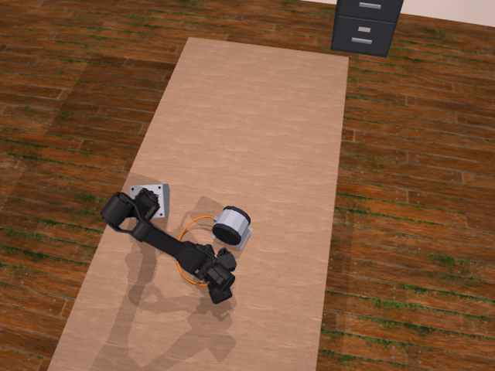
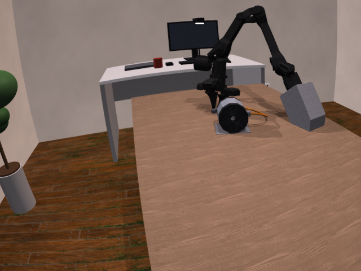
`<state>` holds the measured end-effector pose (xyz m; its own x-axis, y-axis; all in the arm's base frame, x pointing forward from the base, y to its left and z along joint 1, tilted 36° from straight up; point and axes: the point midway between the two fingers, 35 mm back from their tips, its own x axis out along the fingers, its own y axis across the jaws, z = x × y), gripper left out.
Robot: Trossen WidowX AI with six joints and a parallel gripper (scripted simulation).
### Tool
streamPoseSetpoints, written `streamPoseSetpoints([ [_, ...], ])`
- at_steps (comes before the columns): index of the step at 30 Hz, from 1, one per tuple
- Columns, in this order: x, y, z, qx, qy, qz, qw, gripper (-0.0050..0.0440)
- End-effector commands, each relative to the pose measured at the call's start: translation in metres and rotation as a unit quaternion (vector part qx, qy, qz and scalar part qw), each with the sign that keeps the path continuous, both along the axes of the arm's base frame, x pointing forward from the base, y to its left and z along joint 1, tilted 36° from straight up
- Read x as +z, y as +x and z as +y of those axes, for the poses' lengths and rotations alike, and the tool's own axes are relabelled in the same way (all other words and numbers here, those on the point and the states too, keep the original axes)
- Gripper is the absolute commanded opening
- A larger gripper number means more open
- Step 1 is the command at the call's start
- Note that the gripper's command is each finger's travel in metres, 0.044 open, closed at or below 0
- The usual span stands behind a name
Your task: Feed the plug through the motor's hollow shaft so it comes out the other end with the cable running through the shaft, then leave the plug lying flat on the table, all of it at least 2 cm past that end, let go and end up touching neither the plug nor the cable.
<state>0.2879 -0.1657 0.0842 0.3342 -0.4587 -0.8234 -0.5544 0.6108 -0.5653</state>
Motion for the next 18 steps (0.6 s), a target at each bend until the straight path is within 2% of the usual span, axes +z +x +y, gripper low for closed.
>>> streamPoseSetpoints([
  [1,0.0006,0.0002,0.0001,0.000,0.000,-0.001,1.000,0.0109],
  [14,0.0006,0.0002,0.0001,0.000,0.000,-0.001,1.000,0.0036],
  [16,0.0022,0.0000,0.0013,0.000,0.000,-0.001,1.000,0.0000],
  [18,0.0068,-0.0008,0.0046,0.000,0.000,0.000,1.000,0.0000],
])
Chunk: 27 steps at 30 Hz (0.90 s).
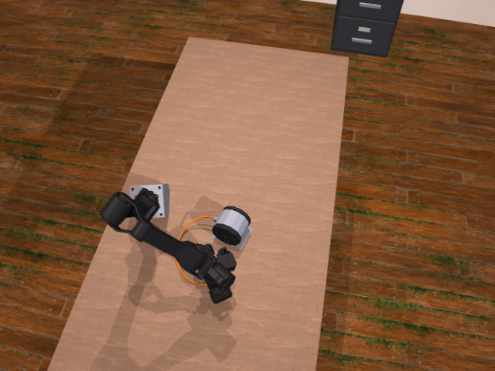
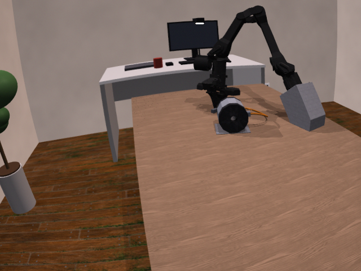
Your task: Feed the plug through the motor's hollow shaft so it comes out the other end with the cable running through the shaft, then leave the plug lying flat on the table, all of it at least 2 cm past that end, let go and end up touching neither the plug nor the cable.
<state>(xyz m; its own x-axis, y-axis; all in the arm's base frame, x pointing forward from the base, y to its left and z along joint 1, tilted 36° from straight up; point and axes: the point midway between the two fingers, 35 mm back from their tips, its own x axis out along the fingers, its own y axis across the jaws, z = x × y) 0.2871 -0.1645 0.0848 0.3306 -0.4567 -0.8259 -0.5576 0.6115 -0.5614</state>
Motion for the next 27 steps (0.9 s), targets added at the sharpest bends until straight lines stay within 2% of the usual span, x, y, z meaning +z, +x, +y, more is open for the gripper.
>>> streamPoseSetpoints([
  [1,0.009,0.000,0.005,0.000,-0.001,-0.002,1.000,0.0000],
  [15,0.037,-0.009,0.026,0.001,0.000,0.000,1.000,0.0000],
  [19,0.021,-0.009,0.034,-0.011,0.015,0.005,1.000,0.0000],
  [23,0.005,-0.013,0.058,0.097,-0.014,0.079,0.992,0.0000],
  [26,-0.005,-0.018,0.074,0.188,-0.040,0.138,0.972,0.0000],
  [27,-0.005,-0.018,0.074,0.188,-0.040,0.138,0.972,0.0000],
])
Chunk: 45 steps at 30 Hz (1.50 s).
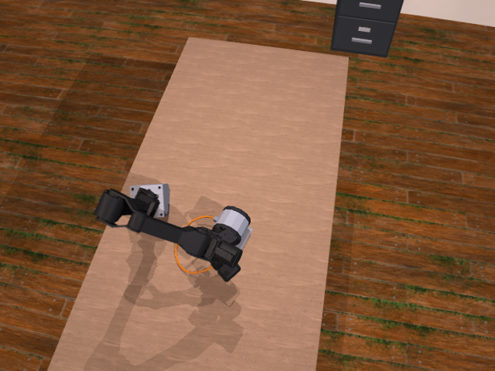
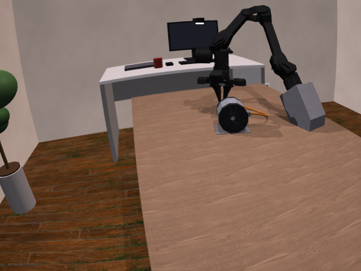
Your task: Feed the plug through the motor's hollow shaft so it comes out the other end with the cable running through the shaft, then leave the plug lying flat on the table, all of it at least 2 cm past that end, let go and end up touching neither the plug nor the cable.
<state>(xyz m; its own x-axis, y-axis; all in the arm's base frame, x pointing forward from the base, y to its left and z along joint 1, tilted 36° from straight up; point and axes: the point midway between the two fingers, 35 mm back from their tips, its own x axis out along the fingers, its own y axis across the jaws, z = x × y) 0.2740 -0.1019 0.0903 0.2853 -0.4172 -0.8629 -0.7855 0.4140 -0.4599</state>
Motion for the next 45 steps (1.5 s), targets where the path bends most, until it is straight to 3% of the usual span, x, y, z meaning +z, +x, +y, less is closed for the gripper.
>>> streamPoseSetpoints([
  [1,-0.011,-0.005,0.012,0.062,-0.017,0.045,0.997,0.0000],
  [6,-0.021,-0.013,0.029,0.168,-0.046,0.110,0.978,0.0000],
  [19,-0.031,-0.009,0.044,0.168,-0.046,0.110,0.978,0.0000],
  [45,-0.032,-0.008,0.046,0.168,-0.046,0.110,0.978,0.0000],
])
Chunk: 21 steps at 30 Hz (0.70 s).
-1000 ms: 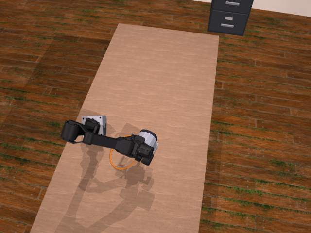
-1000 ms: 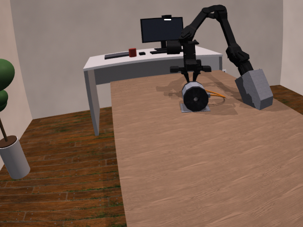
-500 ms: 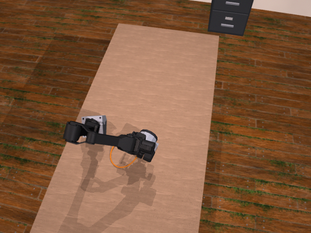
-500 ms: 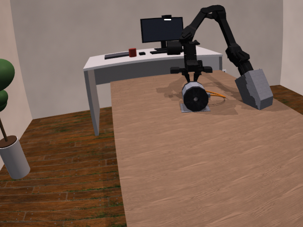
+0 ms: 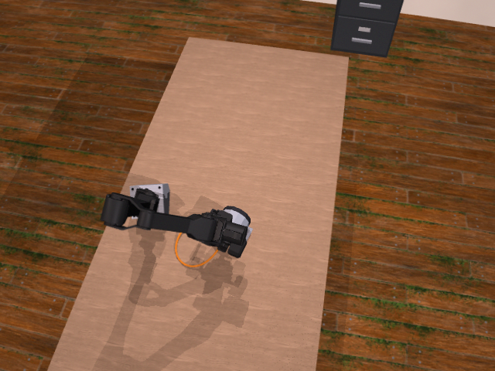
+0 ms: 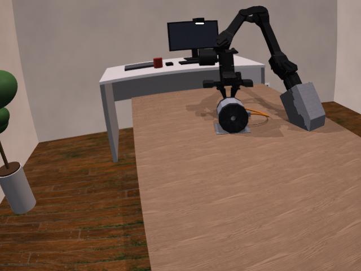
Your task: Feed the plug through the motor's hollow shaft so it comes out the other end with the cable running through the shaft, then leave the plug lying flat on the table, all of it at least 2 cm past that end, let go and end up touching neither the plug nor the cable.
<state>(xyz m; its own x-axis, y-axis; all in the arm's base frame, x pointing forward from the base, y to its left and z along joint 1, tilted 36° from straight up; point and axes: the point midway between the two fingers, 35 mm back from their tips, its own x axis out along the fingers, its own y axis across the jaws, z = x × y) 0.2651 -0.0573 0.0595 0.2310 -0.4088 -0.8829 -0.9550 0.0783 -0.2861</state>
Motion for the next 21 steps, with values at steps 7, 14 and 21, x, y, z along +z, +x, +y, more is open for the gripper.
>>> streamPoseSetpoints([
  [7,-0.0053,0.0027,0.0075,-0.001,0.000,0.000,1.000,0.0000],
  [14,-0.0074,0.0037,0.0108,-0.001,0.000,0.000,1.000,0.0000],
  [21,-0.0074,0.0037,0.0108,-0.001,0.000,0.000,1.000,0.0000],
])
